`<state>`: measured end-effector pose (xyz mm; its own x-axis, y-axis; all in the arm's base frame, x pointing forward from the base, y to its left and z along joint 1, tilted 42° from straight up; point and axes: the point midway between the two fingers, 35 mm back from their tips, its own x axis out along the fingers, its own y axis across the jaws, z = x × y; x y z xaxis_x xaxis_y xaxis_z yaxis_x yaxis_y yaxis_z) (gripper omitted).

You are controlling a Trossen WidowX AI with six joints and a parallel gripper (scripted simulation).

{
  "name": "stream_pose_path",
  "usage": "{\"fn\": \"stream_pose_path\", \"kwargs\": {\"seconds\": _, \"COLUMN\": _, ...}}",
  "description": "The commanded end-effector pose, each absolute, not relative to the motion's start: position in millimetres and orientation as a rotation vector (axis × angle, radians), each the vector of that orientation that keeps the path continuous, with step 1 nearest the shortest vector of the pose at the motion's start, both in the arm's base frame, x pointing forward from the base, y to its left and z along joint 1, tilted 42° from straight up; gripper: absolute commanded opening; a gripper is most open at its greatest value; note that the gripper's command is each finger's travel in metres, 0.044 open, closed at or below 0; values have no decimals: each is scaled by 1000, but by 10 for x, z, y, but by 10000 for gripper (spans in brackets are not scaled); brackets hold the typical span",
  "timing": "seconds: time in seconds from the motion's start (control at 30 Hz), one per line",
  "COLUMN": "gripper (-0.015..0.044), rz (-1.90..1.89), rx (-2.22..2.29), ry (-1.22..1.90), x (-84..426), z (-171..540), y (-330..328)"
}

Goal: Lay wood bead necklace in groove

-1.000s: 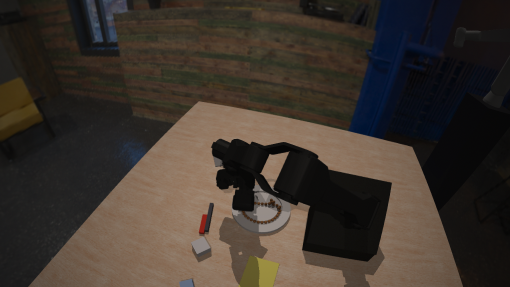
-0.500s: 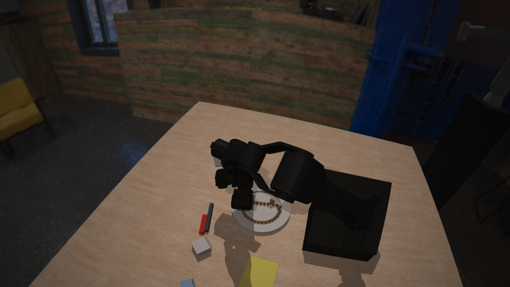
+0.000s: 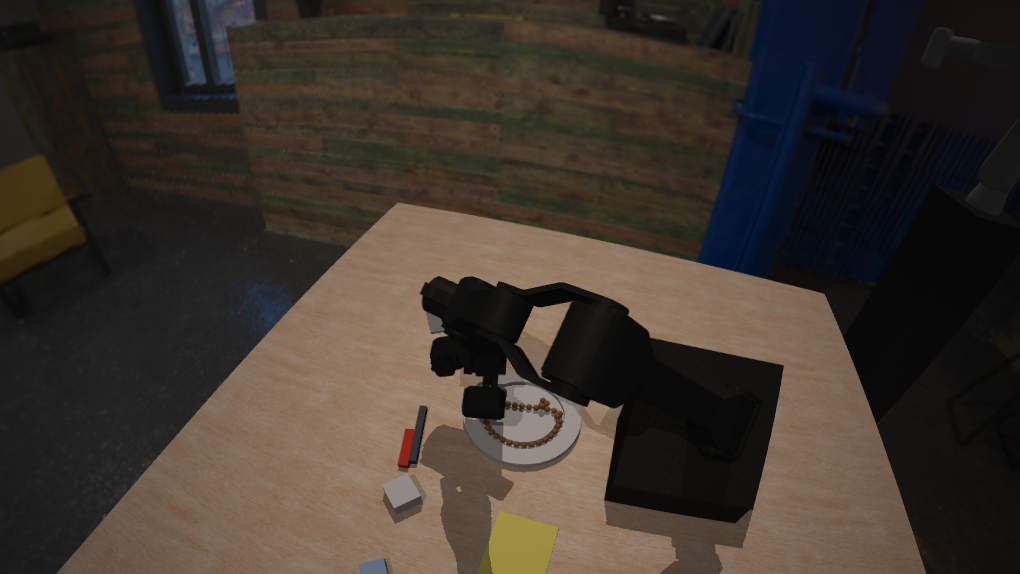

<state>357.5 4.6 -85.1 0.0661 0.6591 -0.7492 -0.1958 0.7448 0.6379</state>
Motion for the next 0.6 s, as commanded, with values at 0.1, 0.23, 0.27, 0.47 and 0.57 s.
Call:
{"fn": "stream_pose_path", "kwargs": {"seconds": 0.1, "gripper": 440, "rz": 676, "rx": 420, "ry": 1362, "x": 3573, "z": -828, "y": 26}}
{"fn": "stream_pose_path", "kwargs": {"seconds": 0.23, "gripper": 440, "rz": 676, "rx": 420, "ry": 1362, "x": 3573, "z": -828, "y": 26}}
{"fn": "stream_pose_path", "kwargs": {"seconds": 0.27, "gripper": 440, "rz": 676, "rx": 420, "ry": 1362, "x": 3573, "z": -828, "y": 26}}
{"fn": "stream_pose_path", "kwargs": {"seconds": 0.47, "gripper": 440, "rz": 676, "rx": 420, "ry": 1362, "x": 3573, "z": -828, "y": 26}}
{"fn": "stream_pose_path", "kwargs": {"seconds": 0.57, "gripper": 440, "rz": 676, "rx": 420, "ry": 1362, "x": 3573, "z": -828, "y": 26}}
